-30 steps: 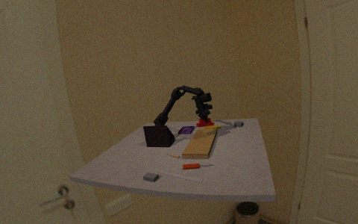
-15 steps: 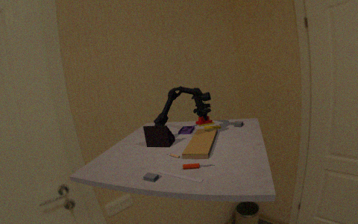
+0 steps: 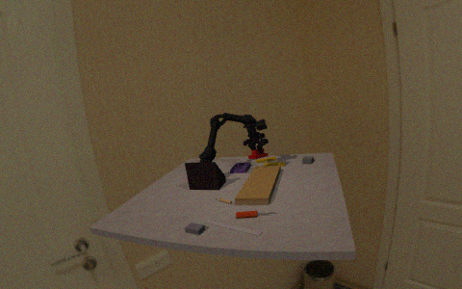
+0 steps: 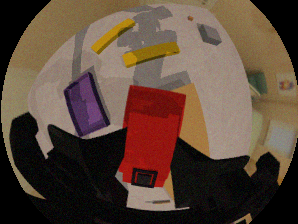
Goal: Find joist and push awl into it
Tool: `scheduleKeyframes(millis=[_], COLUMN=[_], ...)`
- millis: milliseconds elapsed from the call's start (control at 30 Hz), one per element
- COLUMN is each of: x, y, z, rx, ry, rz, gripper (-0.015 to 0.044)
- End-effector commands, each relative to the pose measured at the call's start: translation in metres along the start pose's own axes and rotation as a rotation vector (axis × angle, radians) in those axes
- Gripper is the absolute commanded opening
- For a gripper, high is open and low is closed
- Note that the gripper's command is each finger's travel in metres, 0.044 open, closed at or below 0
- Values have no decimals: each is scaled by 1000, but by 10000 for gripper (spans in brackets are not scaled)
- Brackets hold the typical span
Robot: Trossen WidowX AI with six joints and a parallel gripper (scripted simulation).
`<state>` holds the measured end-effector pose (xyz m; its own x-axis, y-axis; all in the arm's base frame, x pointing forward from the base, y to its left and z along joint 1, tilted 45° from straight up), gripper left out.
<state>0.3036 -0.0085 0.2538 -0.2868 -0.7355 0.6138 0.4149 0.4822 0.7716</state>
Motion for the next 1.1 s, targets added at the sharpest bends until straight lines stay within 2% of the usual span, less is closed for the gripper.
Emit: scheduleKeyframes(millis=[0,433,900,1067], x=[1,-2,1,2], y=[11,29,26,25], z=[23,93,164,170], rx=[75,278,491,513], ry=[13,84,171,181], rz=[-22,-76,-152,-161], gripper=[0,0,0,0])
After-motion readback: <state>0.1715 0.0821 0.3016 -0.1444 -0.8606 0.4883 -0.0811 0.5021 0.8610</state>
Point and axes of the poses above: the point midway between the two fingers, 35 mm back from their tips, its own x axis back along the fingers, its own z axis across the jaws, y = z × x, the point moved 9 cm from there along x, back along the fingers, and after that the axes turned 10 degrees about x, right-handed, at the moved point
